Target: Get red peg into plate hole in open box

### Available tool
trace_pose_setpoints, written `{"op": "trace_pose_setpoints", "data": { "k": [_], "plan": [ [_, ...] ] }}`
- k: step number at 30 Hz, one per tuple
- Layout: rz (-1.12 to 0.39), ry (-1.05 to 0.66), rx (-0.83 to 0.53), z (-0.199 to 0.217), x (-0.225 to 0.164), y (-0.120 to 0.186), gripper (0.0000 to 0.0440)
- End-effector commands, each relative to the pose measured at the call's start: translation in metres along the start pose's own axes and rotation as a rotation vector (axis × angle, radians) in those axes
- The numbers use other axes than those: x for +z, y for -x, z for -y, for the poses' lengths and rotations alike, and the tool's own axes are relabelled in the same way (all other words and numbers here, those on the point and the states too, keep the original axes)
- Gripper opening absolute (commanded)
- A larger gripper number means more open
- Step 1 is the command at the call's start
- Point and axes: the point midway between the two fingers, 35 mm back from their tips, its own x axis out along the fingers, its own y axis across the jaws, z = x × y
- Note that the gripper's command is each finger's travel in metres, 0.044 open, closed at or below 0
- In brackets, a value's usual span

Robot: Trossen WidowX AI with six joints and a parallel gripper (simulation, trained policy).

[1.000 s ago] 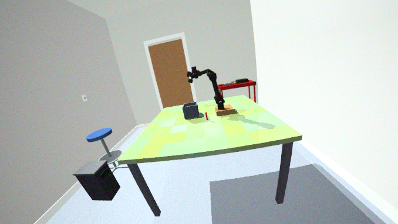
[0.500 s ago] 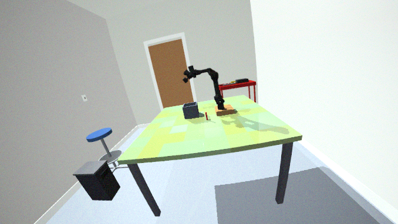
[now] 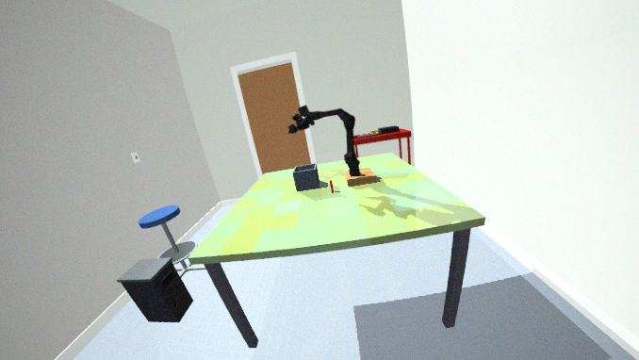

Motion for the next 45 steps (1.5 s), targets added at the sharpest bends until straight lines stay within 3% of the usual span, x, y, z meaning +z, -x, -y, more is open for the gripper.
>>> {"op": "trace_pose_setpoints", "data": {
  "k": [1,12,25,35,45],
  "plan": [
    [-0.041,-0.083,0.069,-0.025,-0.011,0.014,0.044],
    [-0.235,-0.294,0.249,-0.093,-0.057,0.056,0.0438],
    [-0.569,-0.462,0.37,-0.152,-0.128,0.119,0.0432],
    [-0.855,-0.543,0.363,-0.176,-0.184,0.172,0.0427],
    [-1.12,-0.6,0.246,-0.181,-0.236,0.222,0.0425]
  ]
}}
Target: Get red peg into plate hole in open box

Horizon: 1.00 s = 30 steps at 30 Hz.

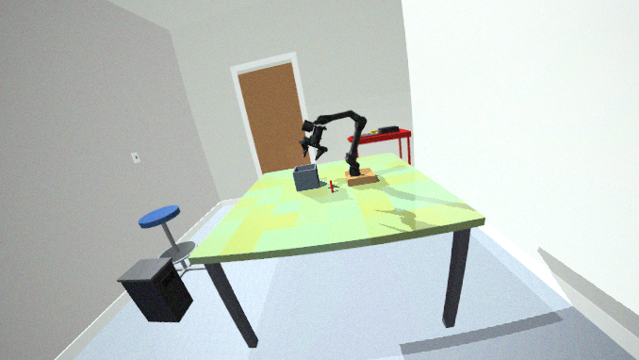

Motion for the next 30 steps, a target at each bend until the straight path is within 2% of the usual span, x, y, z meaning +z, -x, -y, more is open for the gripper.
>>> {"op": "trace_pose_setpoints", "data": {
  "k": [1,14,30],
  "plan": [
    [-0.067,-0.061,-0.05,0.012,-0.022,-0.003,0.0425],
    [-0.189,-0.289,-0.296,0.056,-0.079,-0.016,0.0427],
    [-0.143,-0.42,-0.519,0.09,-0.107,-0.04,0.044]
  ]
}}
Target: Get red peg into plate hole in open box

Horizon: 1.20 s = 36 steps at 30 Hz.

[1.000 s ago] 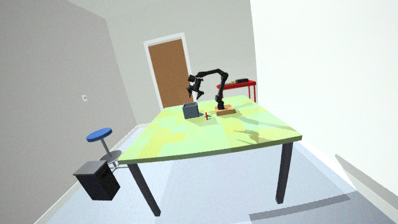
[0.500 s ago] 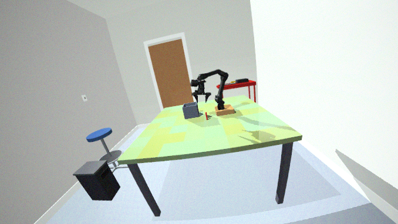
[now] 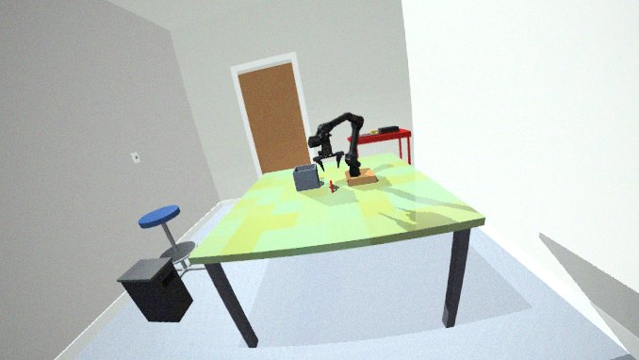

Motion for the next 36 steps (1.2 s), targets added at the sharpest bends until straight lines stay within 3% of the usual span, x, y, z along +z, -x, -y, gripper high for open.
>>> {"op": "trace_pose_setpoints", "data": {
  "k": [1,28,31,36],
  "plan": [
    [0.025,-0.02,-0.038,0.002,0.001,-0.011,0.044],
    [0.126,-0.078,-0.098,0.005,0.023,-0.096,0.0433],
    [0.13,-0.082,-0.091,0.003,0.024,-0.103,0.0402],
    [0.129,-0.078,-0.081,-0.002,0.024,-0.113,0.0279]
  ]
}}
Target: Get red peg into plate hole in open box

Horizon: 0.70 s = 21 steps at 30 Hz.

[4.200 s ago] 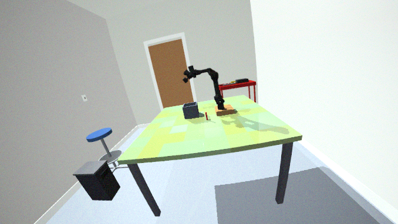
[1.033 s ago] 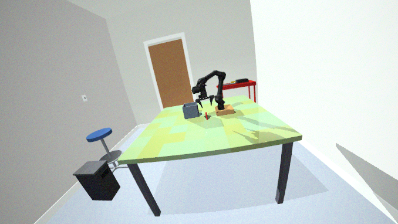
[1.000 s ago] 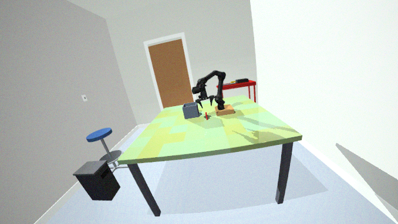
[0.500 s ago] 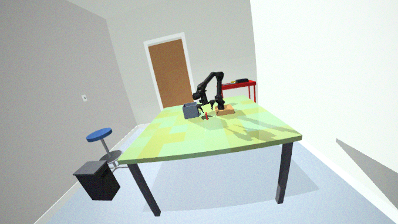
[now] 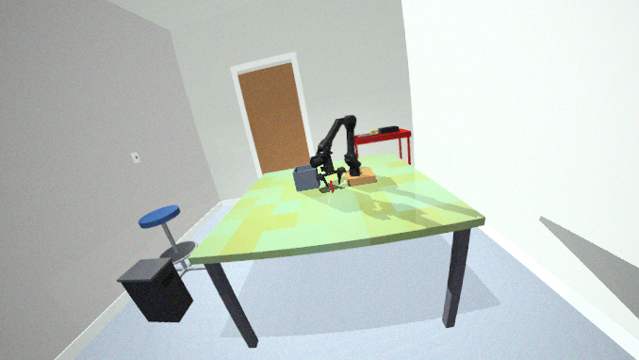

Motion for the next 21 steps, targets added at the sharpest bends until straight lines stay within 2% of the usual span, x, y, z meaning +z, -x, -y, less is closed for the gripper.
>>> {"op": "trace_pose_setpoints", "data": {
  "k": [1,11,21],
  "plan": [
    [0.008,-0.001,-0.001,-0.003,0.0,-0.009,0.0253],
    [-0.004,0.047,0.031,-0.02,-0.007,-0.013,0.0],
    [-0.086,0.029,0.121,-0.038,-0.021,0.015,0.0]
  ]
}}
